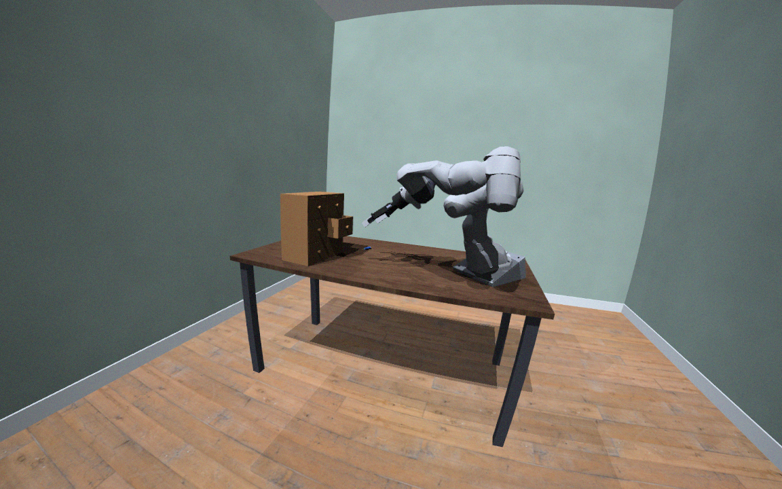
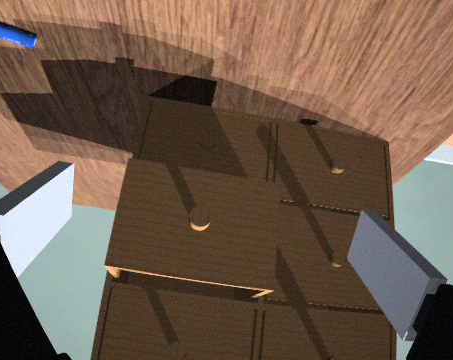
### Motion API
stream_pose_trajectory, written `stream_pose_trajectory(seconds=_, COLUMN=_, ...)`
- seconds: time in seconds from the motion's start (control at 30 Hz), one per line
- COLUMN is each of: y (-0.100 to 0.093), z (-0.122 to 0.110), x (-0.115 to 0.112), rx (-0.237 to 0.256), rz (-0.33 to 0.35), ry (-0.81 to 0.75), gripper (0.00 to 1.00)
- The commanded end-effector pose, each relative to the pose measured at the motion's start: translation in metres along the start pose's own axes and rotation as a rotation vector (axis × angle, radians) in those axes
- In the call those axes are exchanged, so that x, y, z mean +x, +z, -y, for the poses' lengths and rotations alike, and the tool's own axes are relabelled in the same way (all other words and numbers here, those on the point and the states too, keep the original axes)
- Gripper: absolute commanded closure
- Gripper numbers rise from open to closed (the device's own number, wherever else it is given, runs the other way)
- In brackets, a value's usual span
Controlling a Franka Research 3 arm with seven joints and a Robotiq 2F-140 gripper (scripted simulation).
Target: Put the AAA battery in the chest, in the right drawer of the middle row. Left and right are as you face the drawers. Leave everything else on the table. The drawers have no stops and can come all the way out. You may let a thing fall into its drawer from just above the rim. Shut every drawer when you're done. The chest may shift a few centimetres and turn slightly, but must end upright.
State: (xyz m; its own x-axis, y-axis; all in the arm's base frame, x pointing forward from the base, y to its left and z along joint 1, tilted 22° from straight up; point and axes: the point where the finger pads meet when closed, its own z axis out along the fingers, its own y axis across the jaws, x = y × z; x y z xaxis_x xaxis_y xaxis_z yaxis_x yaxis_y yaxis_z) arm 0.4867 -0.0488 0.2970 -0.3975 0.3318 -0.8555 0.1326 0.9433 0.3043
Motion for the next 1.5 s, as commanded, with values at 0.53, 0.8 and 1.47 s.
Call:
stream_pose_trajectory(seconds=0.53, y=0.0, z=0.002, x=0.002, rx=0.006, rz=-0.005, ry=0.005, gripper=0.9)
stream_pose_trajectory(seconds=0.8, y=0.0, z=0.002, x=0.002, rx=0.006, rz=-0.005, ry=0.004, gripper=0.9)
stream_pose_trajectory(seconds=1.47, y=0.027, z=0.003, x=-0.008, rx=0.006, rz=-0.005, ry=0.004, gripper=0.9)
